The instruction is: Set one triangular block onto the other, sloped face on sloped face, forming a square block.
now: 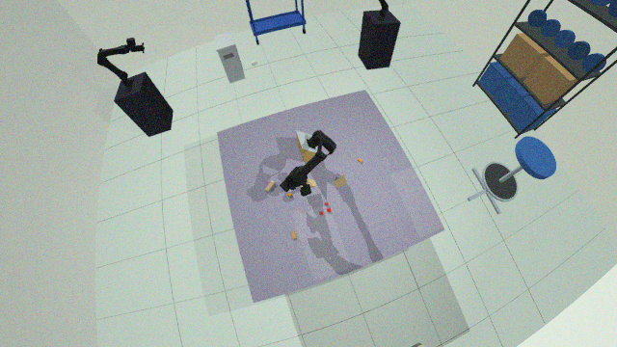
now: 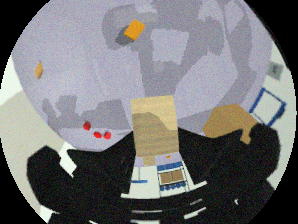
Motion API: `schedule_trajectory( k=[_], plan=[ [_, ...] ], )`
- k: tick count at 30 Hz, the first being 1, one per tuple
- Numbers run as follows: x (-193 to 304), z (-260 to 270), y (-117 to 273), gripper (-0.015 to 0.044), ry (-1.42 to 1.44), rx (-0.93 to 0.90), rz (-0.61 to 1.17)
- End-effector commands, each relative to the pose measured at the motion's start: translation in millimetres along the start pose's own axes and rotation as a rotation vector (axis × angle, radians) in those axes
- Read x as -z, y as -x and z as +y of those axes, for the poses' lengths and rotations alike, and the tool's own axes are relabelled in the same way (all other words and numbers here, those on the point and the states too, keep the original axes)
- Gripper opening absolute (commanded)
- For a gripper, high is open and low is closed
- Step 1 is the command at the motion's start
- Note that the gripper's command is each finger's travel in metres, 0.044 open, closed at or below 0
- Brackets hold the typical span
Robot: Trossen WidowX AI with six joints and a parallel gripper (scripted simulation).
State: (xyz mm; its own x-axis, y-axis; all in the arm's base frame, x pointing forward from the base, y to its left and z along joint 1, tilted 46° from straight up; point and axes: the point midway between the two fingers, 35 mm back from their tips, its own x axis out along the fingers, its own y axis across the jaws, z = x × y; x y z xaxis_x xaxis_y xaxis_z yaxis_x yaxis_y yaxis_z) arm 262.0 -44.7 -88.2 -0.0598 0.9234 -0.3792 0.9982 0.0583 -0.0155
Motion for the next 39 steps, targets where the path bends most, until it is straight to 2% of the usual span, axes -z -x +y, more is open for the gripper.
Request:
schedule_trajectory(
  k=[1,8,14,39],
  plan=[
    [5.6,0.5,16.2,0.0000,0.008,0.002,-0.006],
    [19.3,-2.5,46.0,0.0000,0.008,0.003,-0.004],
    [19.4,-2.8,46.0,0.0000,0.025,-0.005,-0.001],
    [19.9,-2.9,46.4,0.0000,0.885,0.009,0.000]
  ],
)
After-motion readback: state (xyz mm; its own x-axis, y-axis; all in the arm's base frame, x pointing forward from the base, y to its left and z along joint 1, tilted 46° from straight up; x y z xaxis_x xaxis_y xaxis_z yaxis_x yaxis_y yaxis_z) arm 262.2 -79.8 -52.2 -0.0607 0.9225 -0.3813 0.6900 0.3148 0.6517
